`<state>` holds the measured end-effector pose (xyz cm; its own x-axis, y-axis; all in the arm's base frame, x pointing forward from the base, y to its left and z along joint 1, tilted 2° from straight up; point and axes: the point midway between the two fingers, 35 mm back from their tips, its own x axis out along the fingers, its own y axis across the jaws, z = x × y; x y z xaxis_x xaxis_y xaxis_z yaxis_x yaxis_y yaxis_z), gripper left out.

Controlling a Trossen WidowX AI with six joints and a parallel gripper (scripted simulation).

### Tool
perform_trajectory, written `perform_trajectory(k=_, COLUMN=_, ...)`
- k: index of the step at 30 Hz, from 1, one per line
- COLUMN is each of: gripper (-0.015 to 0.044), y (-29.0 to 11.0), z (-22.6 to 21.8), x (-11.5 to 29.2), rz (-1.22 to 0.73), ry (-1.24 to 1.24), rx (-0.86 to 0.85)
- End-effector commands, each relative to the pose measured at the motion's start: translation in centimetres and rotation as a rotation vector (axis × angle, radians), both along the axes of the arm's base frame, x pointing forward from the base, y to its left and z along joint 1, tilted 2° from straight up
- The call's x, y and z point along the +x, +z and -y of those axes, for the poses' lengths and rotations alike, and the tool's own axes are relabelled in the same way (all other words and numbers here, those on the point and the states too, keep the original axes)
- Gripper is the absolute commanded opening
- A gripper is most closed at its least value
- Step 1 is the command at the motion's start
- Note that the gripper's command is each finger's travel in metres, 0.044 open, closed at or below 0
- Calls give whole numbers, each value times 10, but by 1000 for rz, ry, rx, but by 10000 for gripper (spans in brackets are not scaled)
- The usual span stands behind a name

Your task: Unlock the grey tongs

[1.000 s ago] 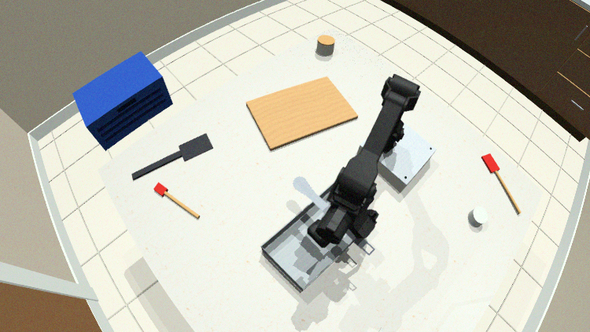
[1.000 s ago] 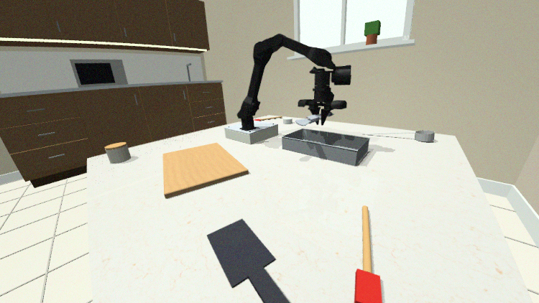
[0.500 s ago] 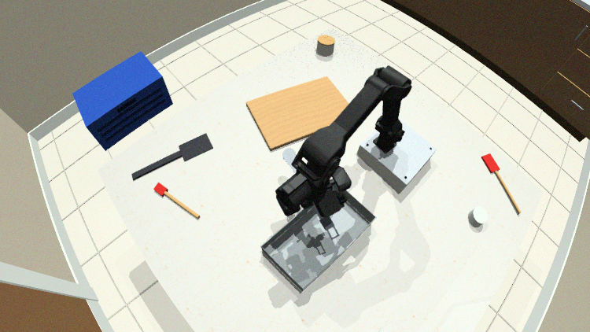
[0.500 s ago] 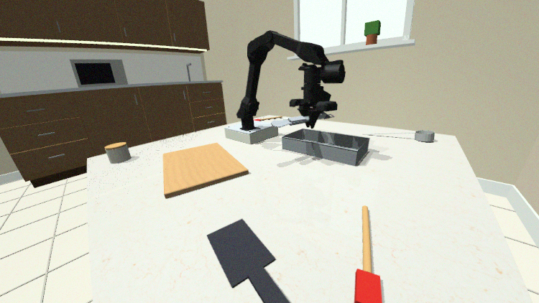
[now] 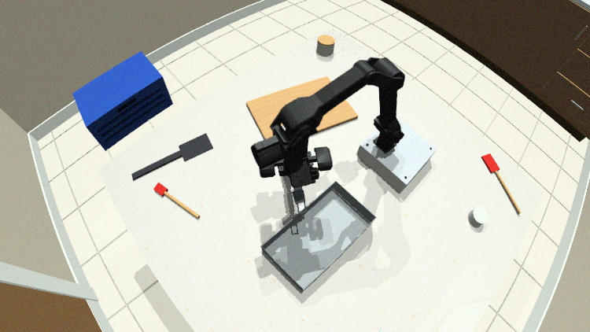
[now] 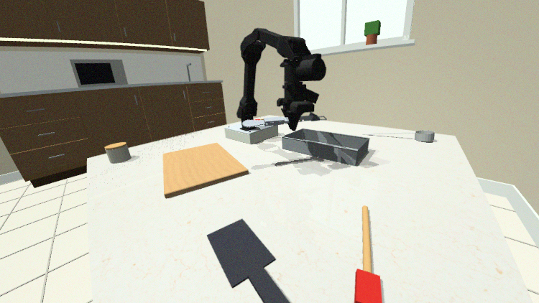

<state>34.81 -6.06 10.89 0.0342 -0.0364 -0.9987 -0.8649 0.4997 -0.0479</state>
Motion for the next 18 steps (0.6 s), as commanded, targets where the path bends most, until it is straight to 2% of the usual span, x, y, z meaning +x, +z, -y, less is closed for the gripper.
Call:
perform_trajectory(k=1, gripper=-150, y=10, z=24, x=-6, rz=23, ry=-90, rx=3)
perform_trajectory(k=11, gripper=-150, y=17, z=73, x=-25, rz=29, ry=-274, rx=7)
perform_trajectory(k=18, gripper=-150, y=17, z=78, x=-28, rz=30, ry=-290, rx=7)
